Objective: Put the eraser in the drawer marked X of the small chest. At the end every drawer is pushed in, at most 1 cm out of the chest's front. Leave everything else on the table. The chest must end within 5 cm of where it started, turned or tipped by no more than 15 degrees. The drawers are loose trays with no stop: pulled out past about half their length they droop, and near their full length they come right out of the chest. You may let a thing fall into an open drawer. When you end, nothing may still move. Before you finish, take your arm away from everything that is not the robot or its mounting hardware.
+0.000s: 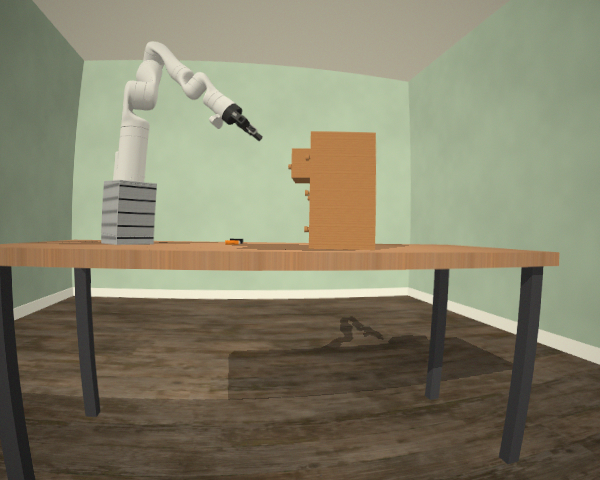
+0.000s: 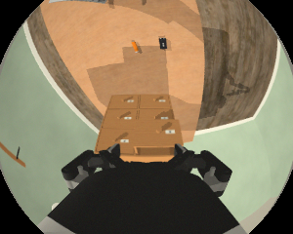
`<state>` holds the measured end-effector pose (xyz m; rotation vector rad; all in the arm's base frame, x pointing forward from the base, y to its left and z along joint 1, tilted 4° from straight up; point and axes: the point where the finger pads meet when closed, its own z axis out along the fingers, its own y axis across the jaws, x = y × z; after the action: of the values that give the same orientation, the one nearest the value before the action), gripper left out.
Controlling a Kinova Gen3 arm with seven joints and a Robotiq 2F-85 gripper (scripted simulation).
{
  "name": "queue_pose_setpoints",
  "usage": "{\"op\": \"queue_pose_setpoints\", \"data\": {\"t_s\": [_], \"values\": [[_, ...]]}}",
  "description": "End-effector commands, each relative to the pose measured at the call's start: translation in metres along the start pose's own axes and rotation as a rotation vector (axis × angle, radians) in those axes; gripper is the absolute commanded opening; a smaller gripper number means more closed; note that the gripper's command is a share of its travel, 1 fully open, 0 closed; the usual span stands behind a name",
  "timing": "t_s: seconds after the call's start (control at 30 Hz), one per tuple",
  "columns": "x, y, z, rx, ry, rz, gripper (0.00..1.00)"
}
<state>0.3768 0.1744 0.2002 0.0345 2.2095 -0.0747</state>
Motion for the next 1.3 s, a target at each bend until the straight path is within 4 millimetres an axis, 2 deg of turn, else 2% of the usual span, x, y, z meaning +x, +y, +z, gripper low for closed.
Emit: {"op": "queue_pose_setpoints", "data": {"t_s": [0.0,1.27], "values": [[0.0001,0.0013,-0.0007,-0.003,0.0,-0.001,1.0],[-0.0009,0.0006,-0.0015,0.0,0.032,-0.001,1.0]]}}
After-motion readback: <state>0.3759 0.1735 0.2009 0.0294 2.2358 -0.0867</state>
